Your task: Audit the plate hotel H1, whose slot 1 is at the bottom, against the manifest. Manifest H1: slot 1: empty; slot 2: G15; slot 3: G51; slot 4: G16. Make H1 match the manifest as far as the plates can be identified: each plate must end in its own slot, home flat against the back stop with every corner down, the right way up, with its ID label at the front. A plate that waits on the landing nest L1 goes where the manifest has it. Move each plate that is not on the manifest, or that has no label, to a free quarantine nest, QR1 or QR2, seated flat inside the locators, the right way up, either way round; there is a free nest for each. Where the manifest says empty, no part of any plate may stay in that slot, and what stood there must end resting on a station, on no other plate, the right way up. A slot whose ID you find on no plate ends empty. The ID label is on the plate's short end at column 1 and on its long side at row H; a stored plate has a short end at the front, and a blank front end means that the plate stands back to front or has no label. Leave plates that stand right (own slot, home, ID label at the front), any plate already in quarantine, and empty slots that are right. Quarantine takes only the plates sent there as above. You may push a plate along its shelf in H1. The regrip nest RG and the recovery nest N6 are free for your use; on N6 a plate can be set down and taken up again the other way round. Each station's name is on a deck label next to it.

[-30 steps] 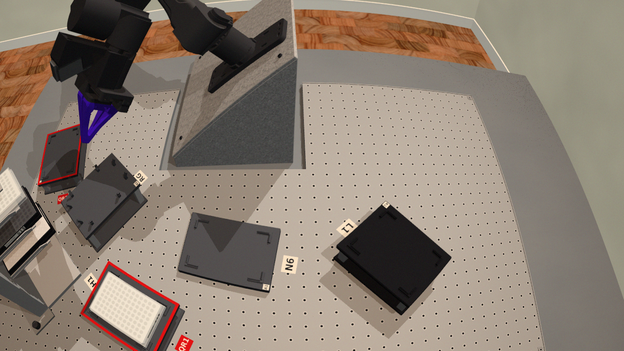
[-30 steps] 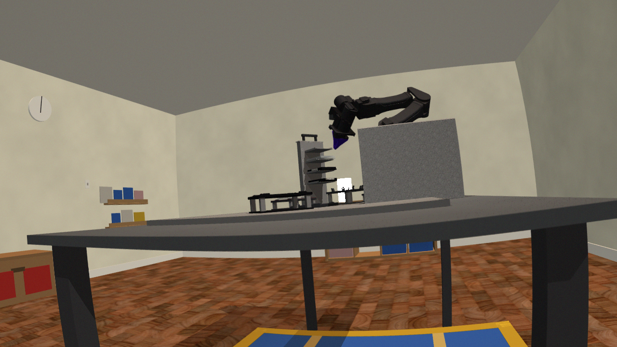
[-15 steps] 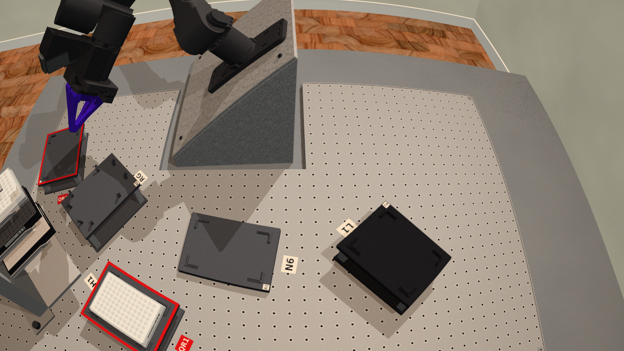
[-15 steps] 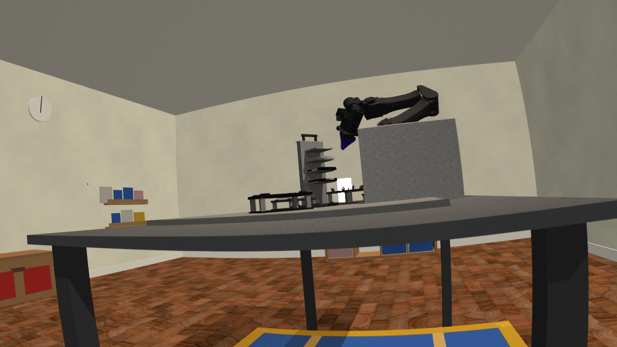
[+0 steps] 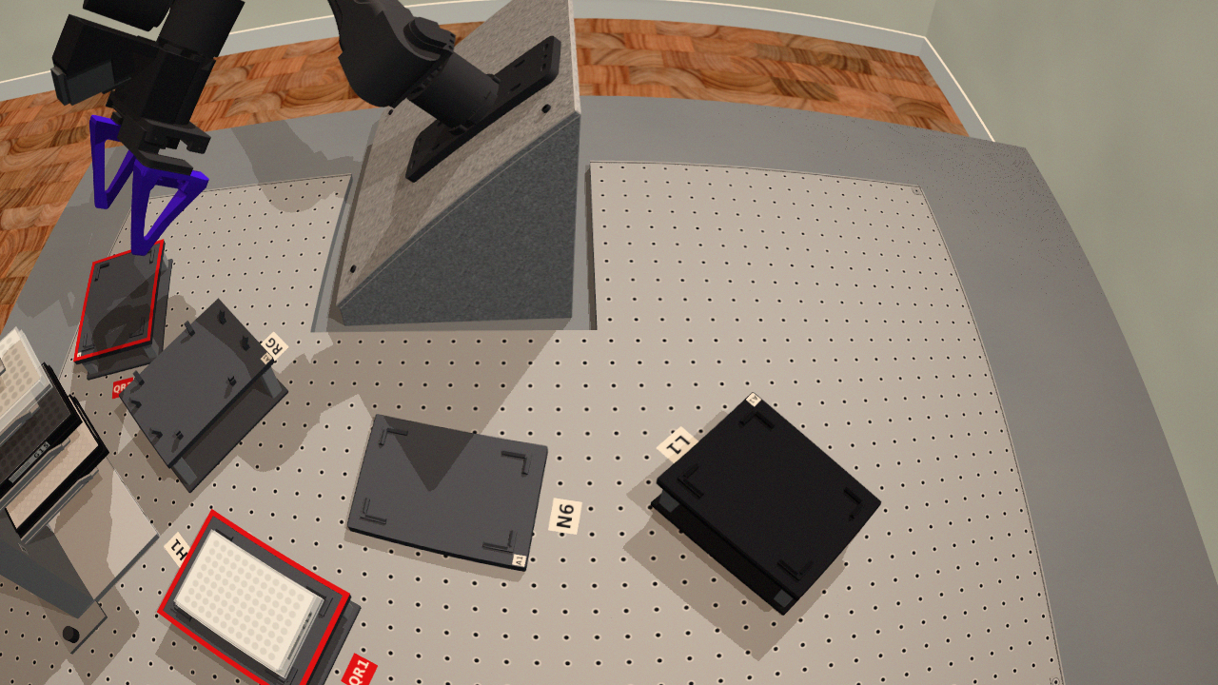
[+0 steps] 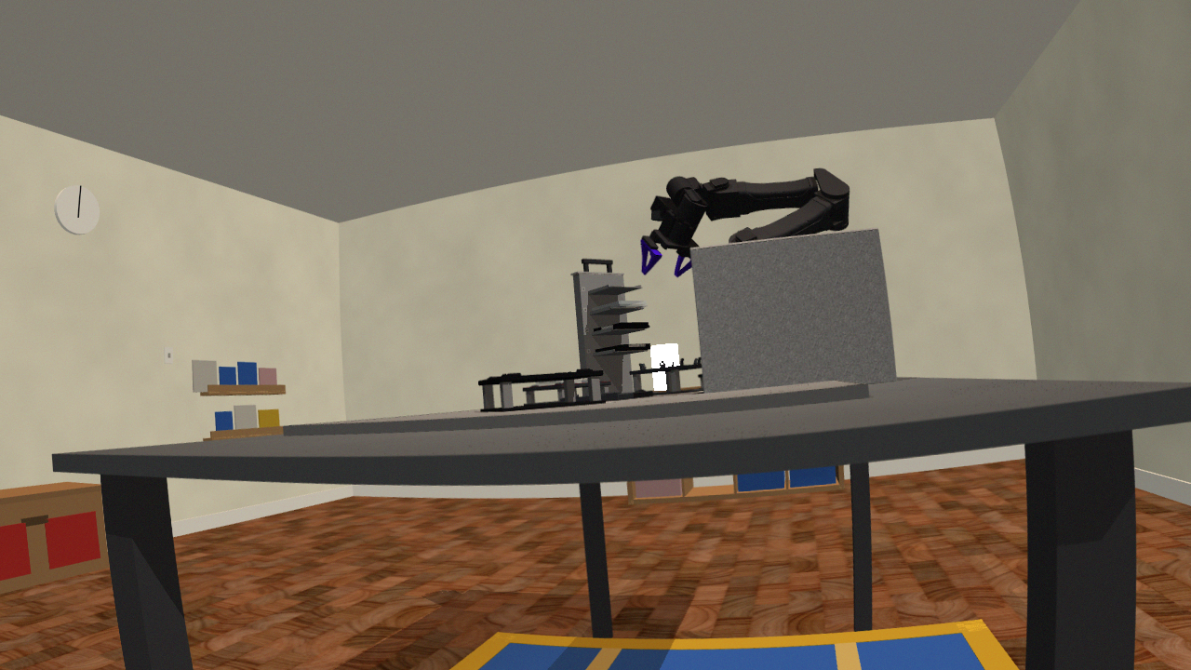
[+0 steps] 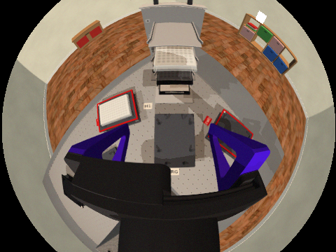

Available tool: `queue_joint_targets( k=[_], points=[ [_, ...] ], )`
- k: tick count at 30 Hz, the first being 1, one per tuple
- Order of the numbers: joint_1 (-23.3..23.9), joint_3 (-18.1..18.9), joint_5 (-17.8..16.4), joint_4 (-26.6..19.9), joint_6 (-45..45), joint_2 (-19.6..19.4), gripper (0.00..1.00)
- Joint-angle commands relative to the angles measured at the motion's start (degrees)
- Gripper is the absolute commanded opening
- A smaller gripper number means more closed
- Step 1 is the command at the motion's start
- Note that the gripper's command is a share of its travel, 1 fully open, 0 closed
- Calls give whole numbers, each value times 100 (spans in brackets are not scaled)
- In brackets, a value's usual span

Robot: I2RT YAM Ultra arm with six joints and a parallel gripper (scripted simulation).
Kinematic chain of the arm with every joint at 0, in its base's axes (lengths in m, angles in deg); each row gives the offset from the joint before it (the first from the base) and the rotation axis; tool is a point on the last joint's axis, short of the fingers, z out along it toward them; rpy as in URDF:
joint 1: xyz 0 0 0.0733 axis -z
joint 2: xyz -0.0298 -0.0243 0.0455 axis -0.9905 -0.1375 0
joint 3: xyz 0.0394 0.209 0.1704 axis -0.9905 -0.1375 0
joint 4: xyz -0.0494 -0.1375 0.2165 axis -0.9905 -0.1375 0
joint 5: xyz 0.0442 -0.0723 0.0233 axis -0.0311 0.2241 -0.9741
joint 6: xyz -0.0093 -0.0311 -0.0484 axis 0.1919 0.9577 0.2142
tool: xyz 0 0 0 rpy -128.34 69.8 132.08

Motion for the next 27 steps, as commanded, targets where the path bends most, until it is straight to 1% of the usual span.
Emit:
queue_joint_targets(
  k=[1,5,7,8,13,17,18,27],
  points=[
    [-253,240,358,-554,-296,-57,100],
    [-628,595,699,-1081,-647,-200,100],
    [-628,595,699,-1081,-647,-200,100],
    [-719,687,780,-1221,-745,-242,100],
    [-1182,1194,1181,-2041,-1361,-502,100],
    [-1547,1658,1477,-2865,-2031,-779,100],
    [-1575,1695,1498,-2935,-2090,-803,100],
    [-1574,1695,1497,-2935,-2090,-803,100]
  ],
)
